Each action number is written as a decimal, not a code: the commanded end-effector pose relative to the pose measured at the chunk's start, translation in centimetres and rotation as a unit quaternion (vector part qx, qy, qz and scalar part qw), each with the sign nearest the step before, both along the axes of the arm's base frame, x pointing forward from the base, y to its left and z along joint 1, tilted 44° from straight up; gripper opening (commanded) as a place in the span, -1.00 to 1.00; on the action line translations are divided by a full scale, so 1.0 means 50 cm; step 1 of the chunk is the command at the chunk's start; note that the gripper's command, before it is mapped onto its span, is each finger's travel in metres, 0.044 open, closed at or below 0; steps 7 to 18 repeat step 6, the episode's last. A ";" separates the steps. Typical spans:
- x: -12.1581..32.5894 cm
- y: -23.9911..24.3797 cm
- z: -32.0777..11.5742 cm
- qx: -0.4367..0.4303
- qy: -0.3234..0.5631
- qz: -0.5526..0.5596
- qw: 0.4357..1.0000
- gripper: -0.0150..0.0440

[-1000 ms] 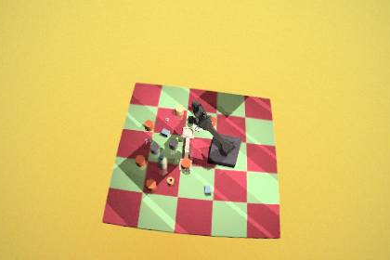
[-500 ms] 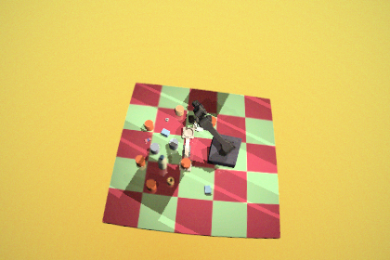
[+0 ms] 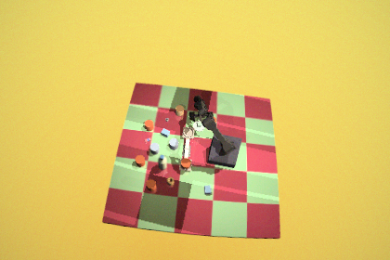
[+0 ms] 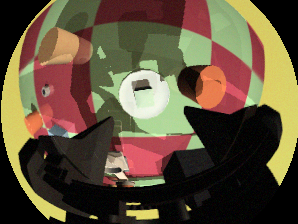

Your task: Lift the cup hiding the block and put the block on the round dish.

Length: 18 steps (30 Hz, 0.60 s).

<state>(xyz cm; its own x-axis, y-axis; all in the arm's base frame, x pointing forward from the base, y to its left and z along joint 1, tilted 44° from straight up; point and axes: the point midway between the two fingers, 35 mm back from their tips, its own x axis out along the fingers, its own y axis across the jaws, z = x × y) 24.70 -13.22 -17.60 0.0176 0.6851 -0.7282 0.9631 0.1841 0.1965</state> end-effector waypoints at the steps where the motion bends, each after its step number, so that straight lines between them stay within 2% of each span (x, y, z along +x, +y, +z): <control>1: -0.003 -0.052 0.051 -0.006 -0.003 -0.005 1.000 1.00; 18: -0.004 -0.055 0.055 -0.006 -0.003 -0.005 1.000 1.00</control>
